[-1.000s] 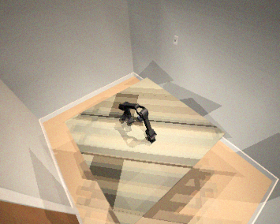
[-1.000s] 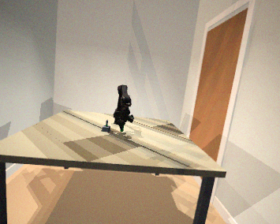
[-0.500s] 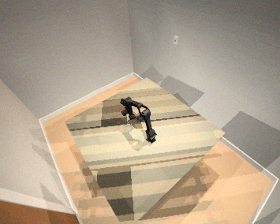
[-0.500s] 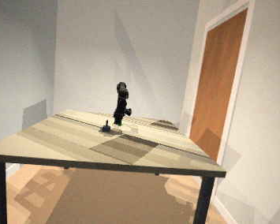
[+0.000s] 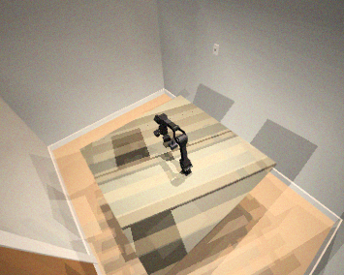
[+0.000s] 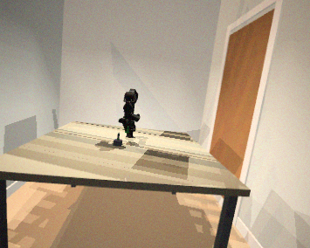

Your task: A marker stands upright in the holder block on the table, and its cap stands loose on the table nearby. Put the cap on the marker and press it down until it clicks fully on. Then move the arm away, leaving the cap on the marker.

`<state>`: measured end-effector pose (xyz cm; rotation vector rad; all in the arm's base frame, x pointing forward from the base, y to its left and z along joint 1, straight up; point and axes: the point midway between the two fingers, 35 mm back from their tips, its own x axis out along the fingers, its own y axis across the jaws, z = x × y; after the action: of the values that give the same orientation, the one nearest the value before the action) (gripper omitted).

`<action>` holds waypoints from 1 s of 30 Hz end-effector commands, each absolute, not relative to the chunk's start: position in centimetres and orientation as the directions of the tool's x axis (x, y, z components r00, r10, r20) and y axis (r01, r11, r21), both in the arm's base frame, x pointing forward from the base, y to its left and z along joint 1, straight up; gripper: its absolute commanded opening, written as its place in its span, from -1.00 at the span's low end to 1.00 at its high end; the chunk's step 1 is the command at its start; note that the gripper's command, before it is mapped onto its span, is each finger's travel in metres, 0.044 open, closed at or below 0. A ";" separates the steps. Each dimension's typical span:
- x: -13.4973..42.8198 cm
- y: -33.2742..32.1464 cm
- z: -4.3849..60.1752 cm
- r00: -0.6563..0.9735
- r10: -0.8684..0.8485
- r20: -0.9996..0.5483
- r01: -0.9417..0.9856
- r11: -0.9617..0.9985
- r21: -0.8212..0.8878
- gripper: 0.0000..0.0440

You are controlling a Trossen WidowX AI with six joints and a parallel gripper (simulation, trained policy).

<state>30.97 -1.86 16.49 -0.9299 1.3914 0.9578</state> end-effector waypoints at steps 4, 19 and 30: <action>30.1 -4.1 17.4 -0.043 -0.005 -0.999 -0.918 0.394 0.038 -0.63; 28.6 -7.4 17.4 -0.070 0.014 -0.997 -0.875 0.480 0.068 -0.76; 28.6 -7.8 15.8 -0.082 0.032 -0.996 -0.860 0.502 0.087 -0.82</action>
<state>28.61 -7.81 16.13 -0.7733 1.4673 0.8747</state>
